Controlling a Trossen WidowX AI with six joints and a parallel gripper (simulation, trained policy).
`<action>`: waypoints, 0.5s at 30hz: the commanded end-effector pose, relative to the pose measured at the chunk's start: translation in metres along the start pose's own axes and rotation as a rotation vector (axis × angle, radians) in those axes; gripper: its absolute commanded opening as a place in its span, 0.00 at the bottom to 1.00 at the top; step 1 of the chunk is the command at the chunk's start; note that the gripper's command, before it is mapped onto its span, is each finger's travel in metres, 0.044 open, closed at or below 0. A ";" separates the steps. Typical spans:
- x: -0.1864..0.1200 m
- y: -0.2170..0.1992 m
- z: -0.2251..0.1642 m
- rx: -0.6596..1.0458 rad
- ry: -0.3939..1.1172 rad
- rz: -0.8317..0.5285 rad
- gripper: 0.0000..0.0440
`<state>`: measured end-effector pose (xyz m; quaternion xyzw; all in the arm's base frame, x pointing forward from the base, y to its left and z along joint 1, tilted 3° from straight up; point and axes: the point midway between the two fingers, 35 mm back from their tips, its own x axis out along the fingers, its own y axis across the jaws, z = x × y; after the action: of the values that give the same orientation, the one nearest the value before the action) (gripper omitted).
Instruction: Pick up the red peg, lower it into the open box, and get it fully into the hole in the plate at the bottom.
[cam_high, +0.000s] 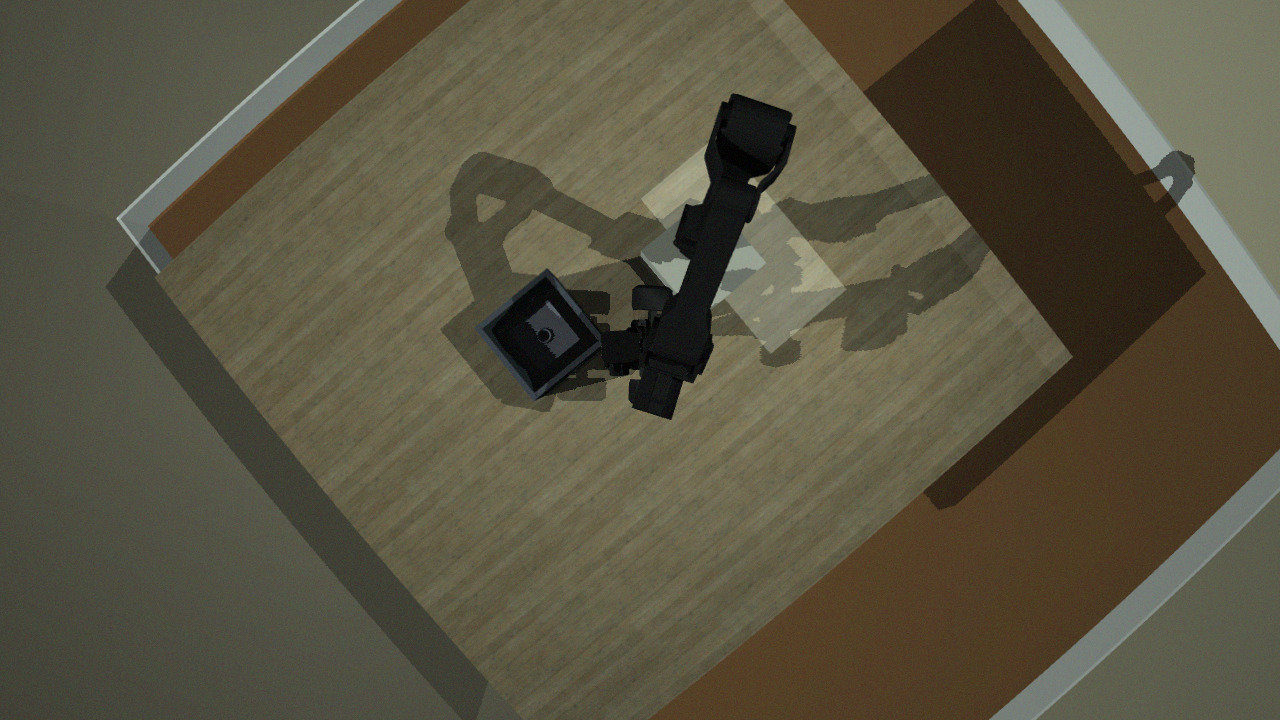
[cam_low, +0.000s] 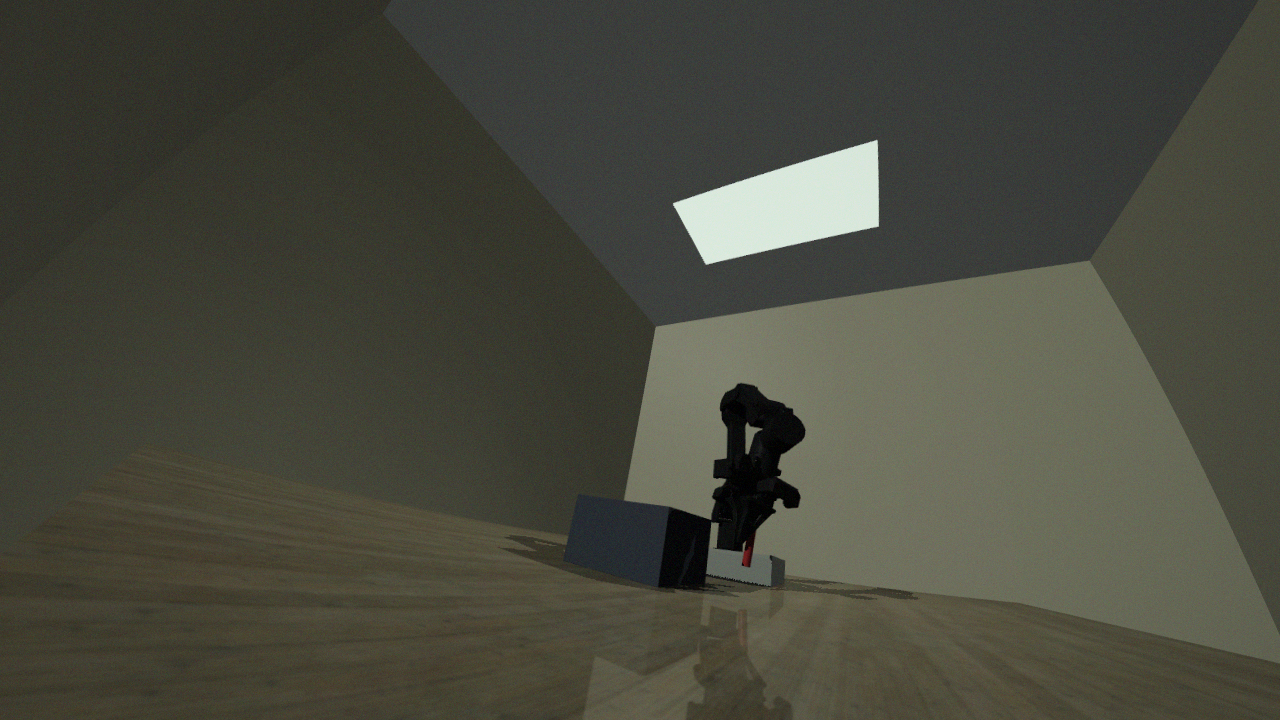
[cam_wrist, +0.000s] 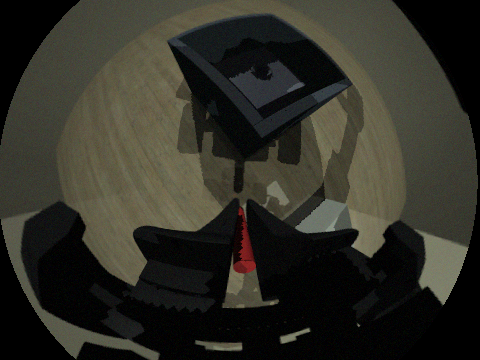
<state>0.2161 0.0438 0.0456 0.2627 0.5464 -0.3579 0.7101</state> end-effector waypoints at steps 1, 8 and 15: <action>-0.011 0.002 0.013 -0.011 -0.035 0.012 0.00; -0.026 0.004 0.040 -0.011 -0.077 0.007 0.00; -0.035 0.006 0.070 0.013 -0.106 0.002 0.00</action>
<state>0.2501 0.0089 0.0912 0.2507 0.5102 -0.3704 0.7346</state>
